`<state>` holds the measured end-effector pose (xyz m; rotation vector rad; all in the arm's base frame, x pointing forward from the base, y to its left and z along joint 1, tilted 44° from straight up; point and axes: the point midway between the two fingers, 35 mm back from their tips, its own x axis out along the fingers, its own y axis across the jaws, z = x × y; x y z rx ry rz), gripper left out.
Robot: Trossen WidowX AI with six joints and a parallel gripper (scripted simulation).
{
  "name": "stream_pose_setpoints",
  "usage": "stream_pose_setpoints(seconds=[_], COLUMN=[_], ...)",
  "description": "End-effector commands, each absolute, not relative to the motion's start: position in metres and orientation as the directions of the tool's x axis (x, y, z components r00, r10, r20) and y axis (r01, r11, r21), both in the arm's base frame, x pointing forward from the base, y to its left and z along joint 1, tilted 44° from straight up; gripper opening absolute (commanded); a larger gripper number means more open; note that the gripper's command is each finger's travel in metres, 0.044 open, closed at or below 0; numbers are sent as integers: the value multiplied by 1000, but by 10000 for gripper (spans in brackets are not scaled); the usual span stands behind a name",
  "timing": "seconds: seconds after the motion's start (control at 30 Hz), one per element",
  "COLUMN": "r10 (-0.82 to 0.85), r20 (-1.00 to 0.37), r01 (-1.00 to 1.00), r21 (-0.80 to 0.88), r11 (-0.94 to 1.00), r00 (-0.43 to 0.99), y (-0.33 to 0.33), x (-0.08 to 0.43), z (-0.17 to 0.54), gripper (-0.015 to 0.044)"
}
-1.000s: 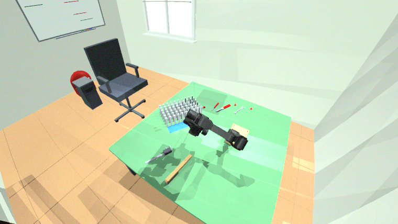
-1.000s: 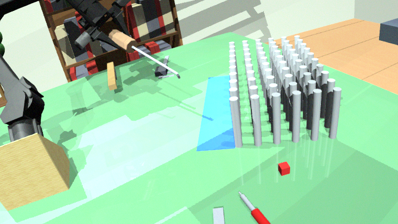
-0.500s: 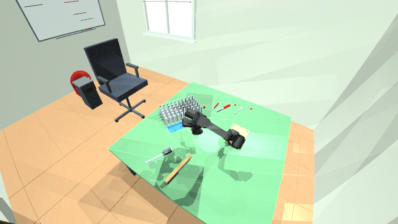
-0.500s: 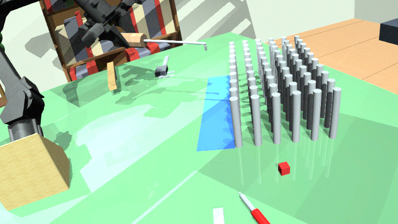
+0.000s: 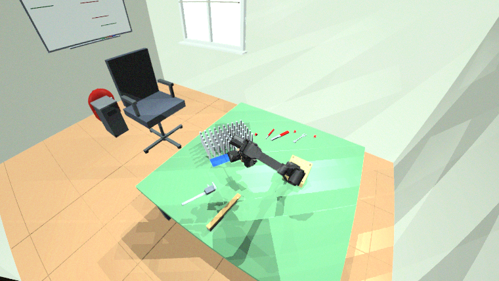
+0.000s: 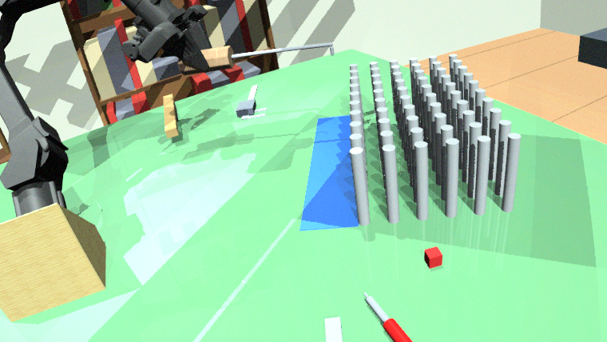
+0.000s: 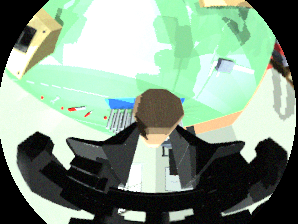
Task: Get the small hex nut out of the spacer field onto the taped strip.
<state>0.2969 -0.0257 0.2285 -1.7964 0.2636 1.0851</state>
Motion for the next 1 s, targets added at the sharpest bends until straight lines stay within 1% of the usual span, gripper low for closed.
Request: stream_pose_setpoints(seconds=[0.0,0.2,0.57,0.97], r10=[265,264,262,267], r20=[-768,-772,-775,-766], r01=[-587,-589,-592,-586], r21=[-623,-619,-614,-627], r11=[-517,-520,-522,-513], r00=[583,579,575,585], y=[-28,-18,22,72], x=[298,306,324,326], z=[229,216,171,125], gripper=[0,0,0,0])
